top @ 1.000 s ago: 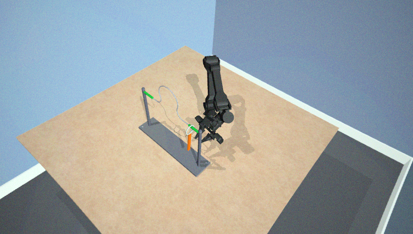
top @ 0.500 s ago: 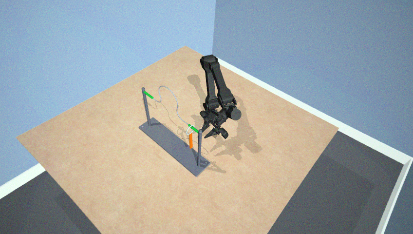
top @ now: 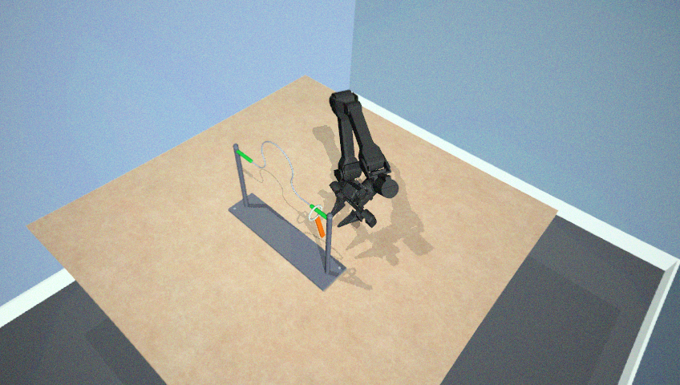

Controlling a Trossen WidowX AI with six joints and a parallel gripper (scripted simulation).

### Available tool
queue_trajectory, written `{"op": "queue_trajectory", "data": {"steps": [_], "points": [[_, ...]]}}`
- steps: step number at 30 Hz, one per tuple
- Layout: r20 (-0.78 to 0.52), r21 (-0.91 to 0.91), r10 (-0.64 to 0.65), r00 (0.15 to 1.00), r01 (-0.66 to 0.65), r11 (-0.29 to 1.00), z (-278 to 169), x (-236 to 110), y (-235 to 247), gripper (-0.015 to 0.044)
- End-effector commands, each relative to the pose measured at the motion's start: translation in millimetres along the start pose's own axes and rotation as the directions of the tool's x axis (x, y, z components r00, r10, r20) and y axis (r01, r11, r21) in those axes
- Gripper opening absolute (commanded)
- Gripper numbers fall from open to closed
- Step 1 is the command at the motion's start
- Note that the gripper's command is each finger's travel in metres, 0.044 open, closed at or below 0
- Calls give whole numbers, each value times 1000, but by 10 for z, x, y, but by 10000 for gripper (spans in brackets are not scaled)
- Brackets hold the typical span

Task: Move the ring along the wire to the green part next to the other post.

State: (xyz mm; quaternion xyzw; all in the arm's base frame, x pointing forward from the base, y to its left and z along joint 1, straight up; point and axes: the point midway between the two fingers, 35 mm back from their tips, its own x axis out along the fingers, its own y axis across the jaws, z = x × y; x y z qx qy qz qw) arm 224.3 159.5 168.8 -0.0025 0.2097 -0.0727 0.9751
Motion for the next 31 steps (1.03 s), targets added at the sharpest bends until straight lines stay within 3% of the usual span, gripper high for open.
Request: {"op": "queue_trajectory", "data": {"steps": [1, 4, 8, 31], "points": [[-9, 1, 2, 1000, -2, 1000, -22, -175, 25, 265], [-1, -1, 3, 1000, -3, 1000, -5, -417, 10, 344], [3, -1, 5, 1000, -5, 1000, 7, -472, 3, 440], [3, -1, 5, 1000, -5, 1000, 7, -472, 3, 440]]}}
